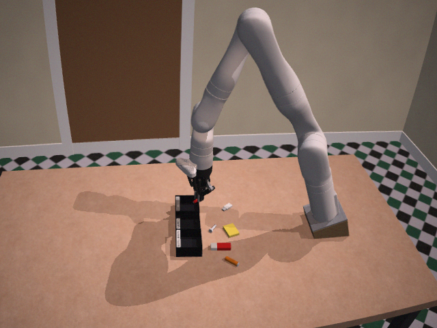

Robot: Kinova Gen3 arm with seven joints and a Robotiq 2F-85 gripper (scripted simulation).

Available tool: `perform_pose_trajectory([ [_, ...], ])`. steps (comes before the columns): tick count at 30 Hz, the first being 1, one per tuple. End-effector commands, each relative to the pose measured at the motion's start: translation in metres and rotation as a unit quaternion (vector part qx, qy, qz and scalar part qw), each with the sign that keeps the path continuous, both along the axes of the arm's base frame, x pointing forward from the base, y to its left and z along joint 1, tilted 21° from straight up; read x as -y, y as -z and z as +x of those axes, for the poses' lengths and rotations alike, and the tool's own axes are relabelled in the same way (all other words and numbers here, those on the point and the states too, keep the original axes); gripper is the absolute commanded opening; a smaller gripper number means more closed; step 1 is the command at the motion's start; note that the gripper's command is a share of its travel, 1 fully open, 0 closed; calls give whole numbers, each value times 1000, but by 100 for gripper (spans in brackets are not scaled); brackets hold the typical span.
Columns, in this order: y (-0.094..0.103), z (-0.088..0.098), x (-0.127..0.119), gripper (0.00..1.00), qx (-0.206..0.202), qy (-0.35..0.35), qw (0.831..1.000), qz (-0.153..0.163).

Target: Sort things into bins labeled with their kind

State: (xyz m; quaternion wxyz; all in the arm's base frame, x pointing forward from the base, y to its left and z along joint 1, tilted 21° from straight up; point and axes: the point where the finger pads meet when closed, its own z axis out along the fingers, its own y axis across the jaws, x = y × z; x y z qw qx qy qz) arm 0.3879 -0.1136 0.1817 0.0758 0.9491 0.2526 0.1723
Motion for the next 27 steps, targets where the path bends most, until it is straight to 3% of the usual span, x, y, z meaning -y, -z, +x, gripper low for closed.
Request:
perform_pose_trajectory([
  [1, 0, 8, 6, 5, -7, -36, 999, 2],
  [5, -8, 27, 17, 5, -11, -132, 991, -34],
  [10, -9, 29, 18, 5, -15, -235, 969, -77],
  [16, -9, 29, 18, 5, -21, -358, 925, -126],
  [18, -9, 29, 18, 5, -21, -358, 925, -126],
  [19, -9, 29, 20, 5, -24, -398, 906, -141],
  [21, -9, 28, 21, 5, -26, -427, 891, -153],
  [27, -8, 26, 26, 5, -26, -427, 891, -153],
])
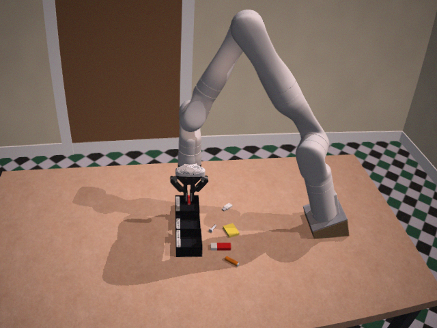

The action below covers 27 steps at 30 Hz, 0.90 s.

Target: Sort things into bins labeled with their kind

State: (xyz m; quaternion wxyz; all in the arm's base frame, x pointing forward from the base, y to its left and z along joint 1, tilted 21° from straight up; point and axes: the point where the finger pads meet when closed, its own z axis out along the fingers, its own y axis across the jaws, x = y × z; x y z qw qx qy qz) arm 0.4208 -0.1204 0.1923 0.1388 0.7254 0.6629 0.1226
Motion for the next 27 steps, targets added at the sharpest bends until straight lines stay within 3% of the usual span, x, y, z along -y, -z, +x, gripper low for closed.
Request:
perform_pose_trajectory([
  [1, 3, -7, 20, 5, -4, 6, 1000, 6],
  [20, 2, -7, 18, 5, -4, 10, 1000, 6],
  [27, 13, -2, 18, 5, -1, 9, 1000, 7],
])
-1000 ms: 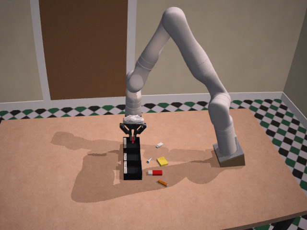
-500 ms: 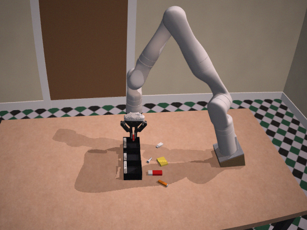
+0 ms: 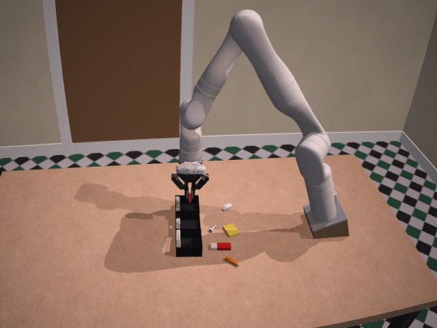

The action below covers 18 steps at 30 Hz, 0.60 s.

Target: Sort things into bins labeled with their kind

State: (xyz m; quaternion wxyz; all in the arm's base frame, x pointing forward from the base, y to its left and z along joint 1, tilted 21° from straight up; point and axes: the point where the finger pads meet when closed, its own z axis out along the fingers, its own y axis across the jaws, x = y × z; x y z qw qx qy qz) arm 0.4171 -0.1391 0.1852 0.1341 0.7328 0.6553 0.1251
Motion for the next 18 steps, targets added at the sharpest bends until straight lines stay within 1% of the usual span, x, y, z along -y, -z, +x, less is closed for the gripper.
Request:
perform_pose_trajectory([
  [1, 8, 2, -1, 5, 0, 0, 1000, 0],
  [13, 30, 11, 0, 5, 0, 0, 1000, 0],
  [15, 30, 11, 0, 5, 0, 0, 1000, 0],
  [18, 36, 13, 0, 5, 0, 0, 1000, 0],
])
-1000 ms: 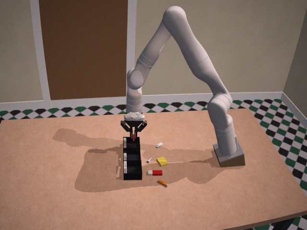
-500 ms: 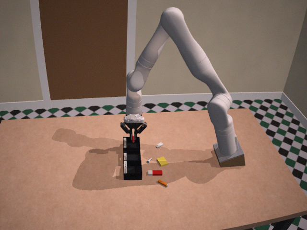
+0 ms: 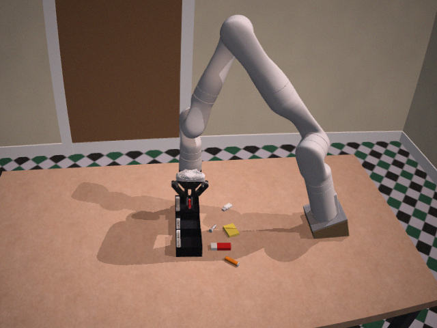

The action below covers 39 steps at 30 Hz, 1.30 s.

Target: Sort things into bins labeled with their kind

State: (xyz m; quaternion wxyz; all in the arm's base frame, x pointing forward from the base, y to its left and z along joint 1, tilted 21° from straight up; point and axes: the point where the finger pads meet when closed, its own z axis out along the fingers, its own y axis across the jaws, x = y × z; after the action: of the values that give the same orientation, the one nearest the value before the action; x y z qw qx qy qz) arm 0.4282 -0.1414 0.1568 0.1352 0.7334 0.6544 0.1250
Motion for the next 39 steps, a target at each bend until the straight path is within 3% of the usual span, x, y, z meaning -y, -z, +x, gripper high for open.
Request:
perform_pose_trajectory([
  [1, 9, 2, -2, 5, -1, -2, 1000, 1],
  [5, 16, 5, -3, 5, -1, -2, 1000, 1],
  [23, 14, 7, -7, 5, -1, -3, 1000, 1],
  [24, 14, 7, -7, 24, -1, -3, 1000, 1],
  [39, 14, 7, -7, 24, -1, -3, 1000, 1],
])
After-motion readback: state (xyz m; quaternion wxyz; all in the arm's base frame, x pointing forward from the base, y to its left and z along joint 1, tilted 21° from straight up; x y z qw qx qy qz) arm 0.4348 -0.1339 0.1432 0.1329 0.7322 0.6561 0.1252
